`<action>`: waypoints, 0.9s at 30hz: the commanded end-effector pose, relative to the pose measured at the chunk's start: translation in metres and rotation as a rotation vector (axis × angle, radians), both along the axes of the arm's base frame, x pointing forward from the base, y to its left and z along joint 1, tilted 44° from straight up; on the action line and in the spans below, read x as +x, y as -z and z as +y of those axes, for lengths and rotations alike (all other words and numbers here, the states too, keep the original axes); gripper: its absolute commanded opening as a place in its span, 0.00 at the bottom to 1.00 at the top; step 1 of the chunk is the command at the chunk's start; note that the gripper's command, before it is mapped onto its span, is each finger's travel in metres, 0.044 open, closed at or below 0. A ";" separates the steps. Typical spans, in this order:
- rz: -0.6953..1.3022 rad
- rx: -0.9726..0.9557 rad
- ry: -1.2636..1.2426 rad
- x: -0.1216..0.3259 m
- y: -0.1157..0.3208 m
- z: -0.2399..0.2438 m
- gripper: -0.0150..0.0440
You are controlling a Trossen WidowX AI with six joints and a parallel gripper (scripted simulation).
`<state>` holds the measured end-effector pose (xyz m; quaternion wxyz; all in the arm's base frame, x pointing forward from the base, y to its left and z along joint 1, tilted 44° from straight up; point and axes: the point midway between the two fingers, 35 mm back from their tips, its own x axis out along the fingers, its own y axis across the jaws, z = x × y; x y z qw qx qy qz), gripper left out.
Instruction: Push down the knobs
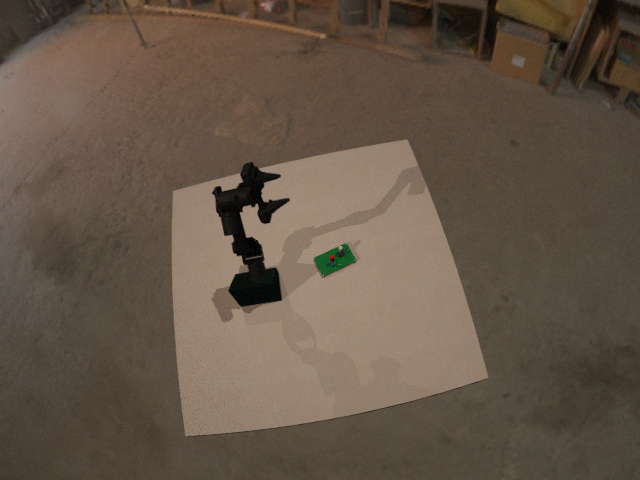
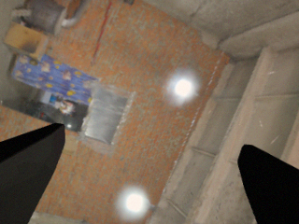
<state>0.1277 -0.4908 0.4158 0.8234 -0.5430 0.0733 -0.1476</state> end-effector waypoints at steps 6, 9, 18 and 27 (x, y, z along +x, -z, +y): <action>-0.008 -0.058 0.017 0.010 -0.023 0.014 0.67; -0.007 -0.113 0.040 0.008 -0.036 0.020 0.53; 0.009 -0.319 0.154 -0.014 -0.075 0.033 0.25; 0.000 -0.464 0.273 -0.030 -0.119 0.059 0.25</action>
